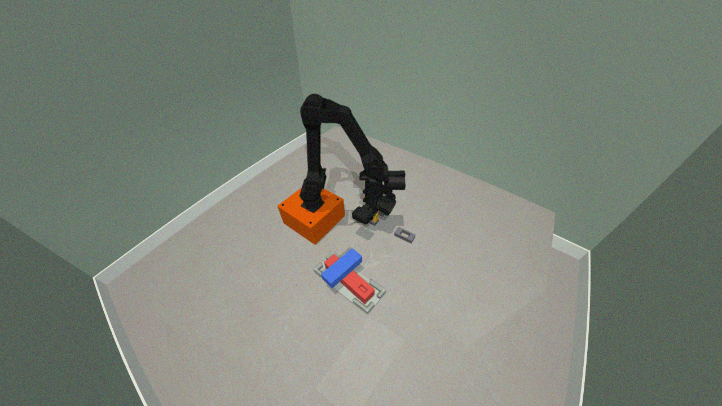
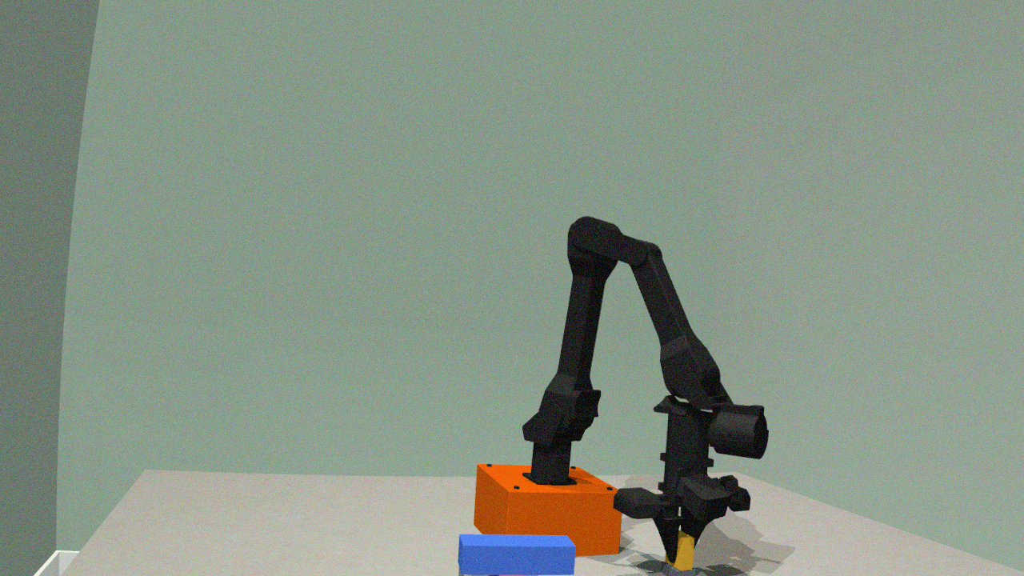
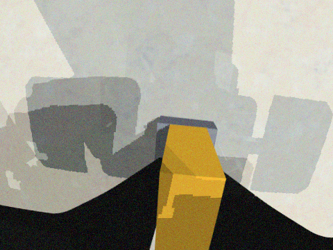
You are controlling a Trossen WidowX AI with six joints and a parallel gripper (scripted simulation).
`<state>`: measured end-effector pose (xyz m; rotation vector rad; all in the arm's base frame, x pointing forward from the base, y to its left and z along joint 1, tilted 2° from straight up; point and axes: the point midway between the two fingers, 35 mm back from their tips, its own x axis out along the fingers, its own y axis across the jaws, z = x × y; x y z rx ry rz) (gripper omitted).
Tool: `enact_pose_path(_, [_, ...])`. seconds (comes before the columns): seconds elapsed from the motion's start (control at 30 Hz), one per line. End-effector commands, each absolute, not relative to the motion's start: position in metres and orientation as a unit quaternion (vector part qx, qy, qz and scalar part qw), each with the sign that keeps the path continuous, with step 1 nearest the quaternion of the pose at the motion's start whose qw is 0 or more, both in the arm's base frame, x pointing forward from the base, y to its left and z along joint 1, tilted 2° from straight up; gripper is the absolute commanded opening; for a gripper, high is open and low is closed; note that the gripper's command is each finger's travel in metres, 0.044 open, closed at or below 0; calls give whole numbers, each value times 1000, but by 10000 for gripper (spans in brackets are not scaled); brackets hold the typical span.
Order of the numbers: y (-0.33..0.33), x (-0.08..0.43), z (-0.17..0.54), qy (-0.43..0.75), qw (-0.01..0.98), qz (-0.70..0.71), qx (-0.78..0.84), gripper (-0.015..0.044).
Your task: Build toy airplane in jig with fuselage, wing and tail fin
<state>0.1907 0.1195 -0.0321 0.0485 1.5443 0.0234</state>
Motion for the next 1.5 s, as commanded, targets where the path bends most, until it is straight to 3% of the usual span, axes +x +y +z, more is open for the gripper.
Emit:
enact_pose_path(0.0, [119, 190, -30, 698, 716, 21, 19, 0])
enact_pose_path(1.47, [117, 189, 93, 697, 717, 3, 27, 0])
